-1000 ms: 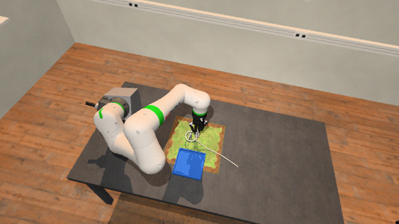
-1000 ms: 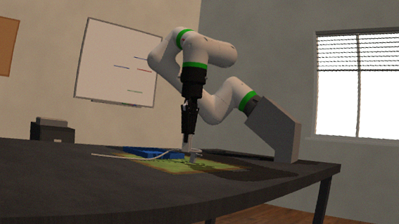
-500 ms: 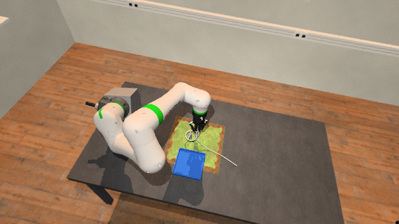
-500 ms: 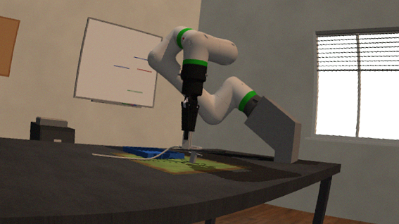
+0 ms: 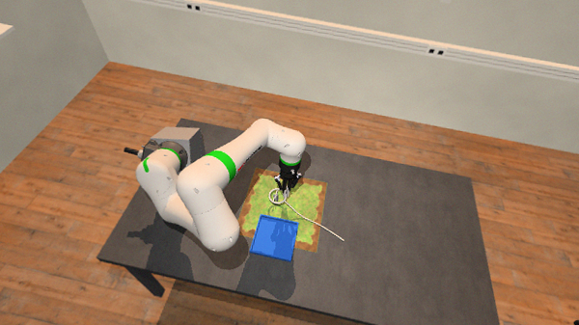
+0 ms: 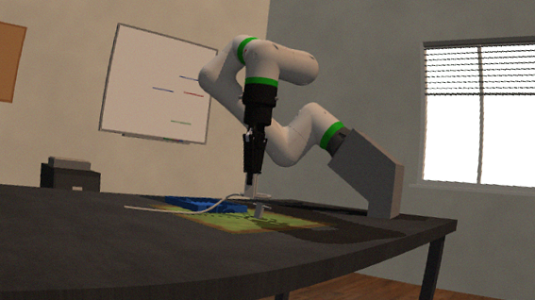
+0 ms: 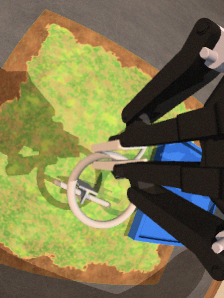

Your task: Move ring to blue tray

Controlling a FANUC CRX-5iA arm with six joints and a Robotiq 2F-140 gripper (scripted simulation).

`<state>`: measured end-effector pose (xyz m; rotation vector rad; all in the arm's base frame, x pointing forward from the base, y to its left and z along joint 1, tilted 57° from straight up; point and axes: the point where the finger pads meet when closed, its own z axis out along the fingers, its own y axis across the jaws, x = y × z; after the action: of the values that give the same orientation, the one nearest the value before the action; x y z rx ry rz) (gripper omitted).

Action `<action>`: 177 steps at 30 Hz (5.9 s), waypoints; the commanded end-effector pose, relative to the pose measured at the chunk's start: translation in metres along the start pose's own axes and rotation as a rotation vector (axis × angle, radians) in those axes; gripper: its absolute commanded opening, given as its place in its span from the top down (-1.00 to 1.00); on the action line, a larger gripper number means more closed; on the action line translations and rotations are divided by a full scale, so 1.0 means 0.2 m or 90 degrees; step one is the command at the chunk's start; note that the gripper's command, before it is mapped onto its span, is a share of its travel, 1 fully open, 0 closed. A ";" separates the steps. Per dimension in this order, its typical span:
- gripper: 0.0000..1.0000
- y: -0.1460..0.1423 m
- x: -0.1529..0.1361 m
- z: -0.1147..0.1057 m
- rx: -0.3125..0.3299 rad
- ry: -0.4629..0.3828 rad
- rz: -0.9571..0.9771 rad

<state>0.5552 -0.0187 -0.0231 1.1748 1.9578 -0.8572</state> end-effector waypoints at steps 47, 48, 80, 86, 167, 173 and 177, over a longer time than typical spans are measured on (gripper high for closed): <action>0.80 -0.25 -0.93 0.02 -0.001 0.000 0.000; 0.80 -0.25 -0.93 0.02 -0.001 0.000 0.000; 0.80 -0.25 -0.93 0.02 -0.001 0.000 0.000; 0.80 -0.25 -0.93 0.03 -0.001 0.000 0.000; 0.80 -0.25 -0.93 0.26 -0.001 0.000 0.000; 0.80 -0.25 -0.93 0.26 -0.001 0.000 0.000; 0.52 -0.25 -0.93 0.26 -0.001 0.000 0.000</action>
<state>0.5870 -0.1645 0.1095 1.1750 1.9585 -0.8565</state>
